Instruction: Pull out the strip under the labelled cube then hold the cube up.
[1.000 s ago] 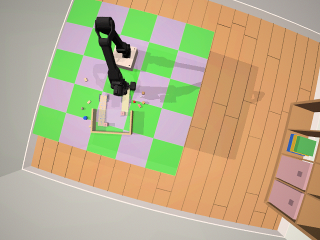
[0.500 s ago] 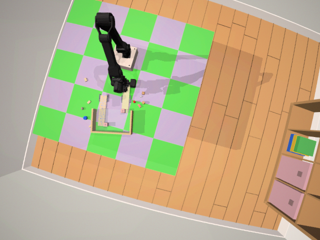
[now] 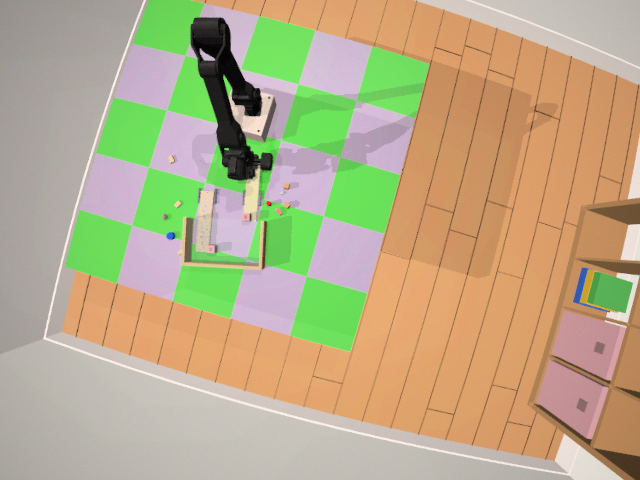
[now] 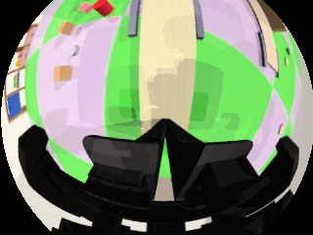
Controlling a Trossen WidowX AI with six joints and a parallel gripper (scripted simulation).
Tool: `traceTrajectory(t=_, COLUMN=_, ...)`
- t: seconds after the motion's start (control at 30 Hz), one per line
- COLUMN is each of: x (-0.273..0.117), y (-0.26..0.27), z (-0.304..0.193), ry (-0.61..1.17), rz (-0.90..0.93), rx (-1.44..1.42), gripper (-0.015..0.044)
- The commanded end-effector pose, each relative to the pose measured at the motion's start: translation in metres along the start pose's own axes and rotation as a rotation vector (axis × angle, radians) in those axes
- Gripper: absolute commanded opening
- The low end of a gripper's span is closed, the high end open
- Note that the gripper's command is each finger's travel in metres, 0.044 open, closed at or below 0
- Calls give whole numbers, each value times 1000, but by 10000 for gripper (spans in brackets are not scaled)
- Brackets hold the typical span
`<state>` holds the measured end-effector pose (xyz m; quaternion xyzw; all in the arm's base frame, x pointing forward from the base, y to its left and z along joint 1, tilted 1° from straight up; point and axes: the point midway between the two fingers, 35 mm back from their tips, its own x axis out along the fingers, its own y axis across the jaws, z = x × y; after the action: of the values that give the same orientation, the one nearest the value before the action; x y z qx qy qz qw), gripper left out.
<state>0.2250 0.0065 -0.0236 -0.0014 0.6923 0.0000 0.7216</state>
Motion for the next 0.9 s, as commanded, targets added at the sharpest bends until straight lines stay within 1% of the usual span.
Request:
traceTrajectory(t=0.0, x=6, y=0, z=-16, ry=37, rz=0, rx=5, gripper=0)
traceTrajectory(t=0.63, x=5, y=-1, z=-40, ry=39, rz=0, rx=5, gripper=0)
traceTrajectory(t=0.87, x=5, y=-1, z=-41, ry=39, rz=0, rx=5, gripper=0)
